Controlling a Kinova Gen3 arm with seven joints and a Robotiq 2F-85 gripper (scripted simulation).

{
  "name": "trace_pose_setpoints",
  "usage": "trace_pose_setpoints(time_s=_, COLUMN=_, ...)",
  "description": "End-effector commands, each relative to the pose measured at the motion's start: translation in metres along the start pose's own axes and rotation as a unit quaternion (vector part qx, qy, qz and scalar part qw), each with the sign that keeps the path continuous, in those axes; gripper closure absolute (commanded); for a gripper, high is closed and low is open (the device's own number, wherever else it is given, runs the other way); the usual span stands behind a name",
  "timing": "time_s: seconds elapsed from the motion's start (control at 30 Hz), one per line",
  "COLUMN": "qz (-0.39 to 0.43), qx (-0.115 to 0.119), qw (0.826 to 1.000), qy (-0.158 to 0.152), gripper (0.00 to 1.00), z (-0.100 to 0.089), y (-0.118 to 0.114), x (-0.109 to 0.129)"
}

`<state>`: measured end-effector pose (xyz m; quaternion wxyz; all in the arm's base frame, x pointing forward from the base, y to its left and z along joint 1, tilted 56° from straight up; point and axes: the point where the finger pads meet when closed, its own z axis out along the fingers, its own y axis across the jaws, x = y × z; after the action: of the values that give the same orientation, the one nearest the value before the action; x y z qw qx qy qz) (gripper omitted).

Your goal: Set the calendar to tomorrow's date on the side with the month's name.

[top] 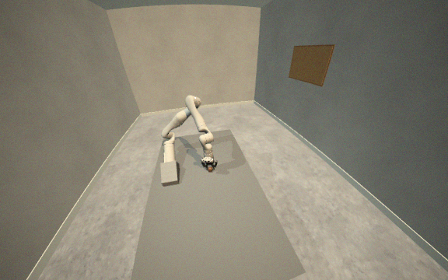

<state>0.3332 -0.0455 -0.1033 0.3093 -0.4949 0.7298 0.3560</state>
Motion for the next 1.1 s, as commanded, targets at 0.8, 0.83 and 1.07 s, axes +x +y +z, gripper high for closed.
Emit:
trace_pose_setpoints(time_s=0.8, qz=0.0, qx=0.001, qw=1.0, qy=0.0, gripper=0.52, z=-0.057, y=0.0, x=0.0)
trace_pose_setpoints(time_s=0.83, qz=0.0, qx=0.001, qw=1.0, qy=0.0, gripper=0.52, z=-0.063, y=0.0, x=0.0)
trace_pose_setpoints(time_s=1.07, qz=0.0, qx=0.001, qw=1.0, qy=0.0, gripper=0.52, z=-0.083, y=0.0, x=0.0)
